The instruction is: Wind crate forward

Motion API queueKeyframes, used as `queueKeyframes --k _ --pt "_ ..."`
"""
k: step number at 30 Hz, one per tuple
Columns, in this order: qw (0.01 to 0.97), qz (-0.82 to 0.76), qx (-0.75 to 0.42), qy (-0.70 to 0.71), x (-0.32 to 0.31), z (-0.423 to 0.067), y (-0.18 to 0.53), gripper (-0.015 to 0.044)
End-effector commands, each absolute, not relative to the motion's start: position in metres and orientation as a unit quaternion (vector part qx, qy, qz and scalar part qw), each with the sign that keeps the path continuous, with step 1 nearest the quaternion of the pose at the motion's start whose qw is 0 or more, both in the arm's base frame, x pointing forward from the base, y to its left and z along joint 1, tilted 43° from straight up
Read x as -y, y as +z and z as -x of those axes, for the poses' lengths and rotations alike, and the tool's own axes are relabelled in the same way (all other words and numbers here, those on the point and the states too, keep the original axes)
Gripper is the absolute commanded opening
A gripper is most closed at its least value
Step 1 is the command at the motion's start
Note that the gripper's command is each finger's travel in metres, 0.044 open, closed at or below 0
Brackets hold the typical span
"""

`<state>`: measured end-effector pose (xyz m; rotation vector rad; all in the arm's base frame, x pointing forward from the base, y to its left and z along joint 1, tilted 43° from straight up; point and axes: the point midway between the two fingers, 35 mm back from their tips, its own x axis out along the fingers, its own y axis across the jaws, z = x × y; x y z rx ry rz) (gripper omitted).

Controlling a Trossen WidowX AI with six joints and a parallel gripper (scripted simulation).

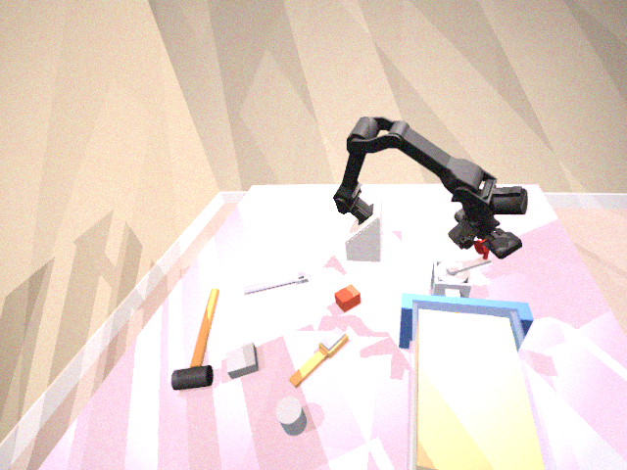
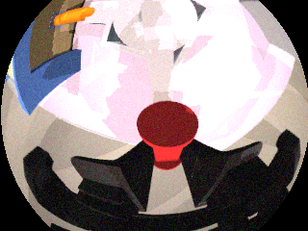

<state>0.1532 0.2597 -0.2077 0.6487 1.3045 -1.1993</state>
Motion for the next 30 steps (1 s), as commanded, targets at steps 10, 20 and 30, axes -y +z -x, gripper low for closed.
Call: queueKeyframes --k 10,20,30 --pt "0.582 -0.262 -0.563 -0.525 -0.244 -0.126 -0.197 0.0" --pt "0.582 -0.262 -0.563 -0.525 -0.235 -0.116 -0.189 0.0" --pt "0.582 -0.261 -0.563 -0.526 -0.225 -0.108 -0.18 0.0"
